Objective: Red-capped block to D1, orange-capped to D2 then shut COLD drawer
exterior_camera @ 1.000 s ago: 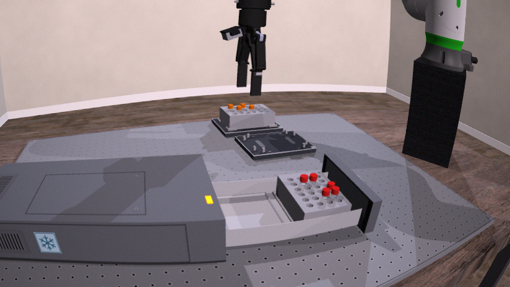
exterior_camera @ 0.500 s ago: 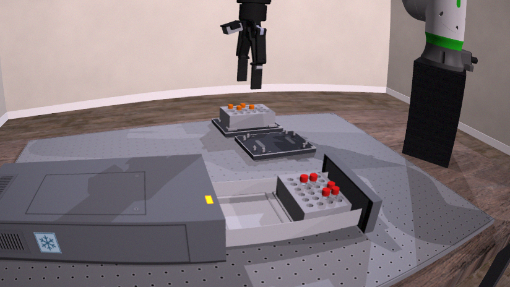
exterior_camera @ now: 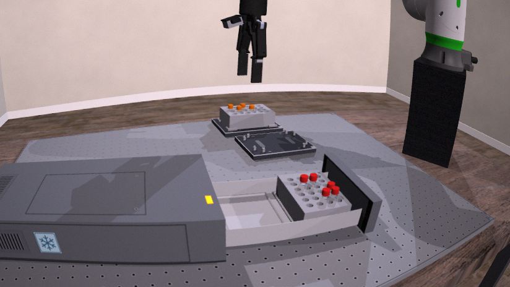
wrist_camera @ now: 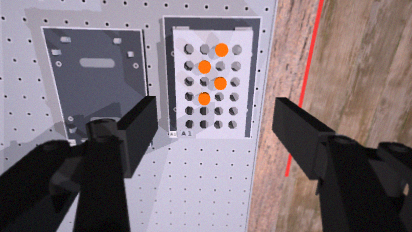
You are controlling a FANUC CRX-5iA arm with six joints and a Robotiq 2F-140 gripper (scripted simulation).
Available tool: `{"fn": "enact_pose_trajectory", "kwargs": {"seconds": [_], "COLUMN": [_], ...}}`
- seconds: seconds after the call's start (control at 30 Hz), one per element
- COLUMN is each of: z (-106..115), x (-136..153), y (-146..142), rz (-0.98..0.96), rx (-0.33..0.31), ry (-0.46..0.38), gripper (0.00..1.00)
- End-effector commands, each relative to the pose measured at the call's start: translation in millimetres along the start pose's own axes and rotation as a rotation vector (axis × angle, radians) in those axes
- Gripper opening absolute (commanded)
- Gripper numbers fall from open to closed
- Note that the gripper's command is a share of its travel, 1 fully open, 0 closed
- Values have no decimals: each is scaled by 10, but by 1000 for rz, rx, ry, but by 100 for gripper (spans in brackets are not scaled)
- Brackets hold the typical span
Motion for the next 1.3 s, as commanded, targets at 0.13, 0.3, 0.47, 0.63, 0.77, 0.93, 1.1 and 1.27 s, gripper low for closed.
{"fn": "enact_pose_trajectory", "kwargs": {"seconds": [0.13,0.3,0.47,0.63,0.77,0.93,1.1,1.27], "z": [96,111,111,112,112,113,113,114], "x": [-4,-47,-92,-169,-229,-274,-344,-416], "y": [5,-122,-246,-460,-629,-753,-947,-1146], "rz": [0,80,160,293,400,480,613,747], "rx": [1,1,1,1,1,1,1,1], "ry": [1,1,1,1,1,1,1,1], "gripper": [66,66,66,66,66,66,66,66]}}
Point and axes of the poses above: the point where the finger pads meet when closed, its own z axis back along the fingers, its own y axis across the jaws, x = y × z, the point moved 6 cm from there along z, back along the fingers, and after that the axes turned 12 degrees about z, right-handed, at the moved point
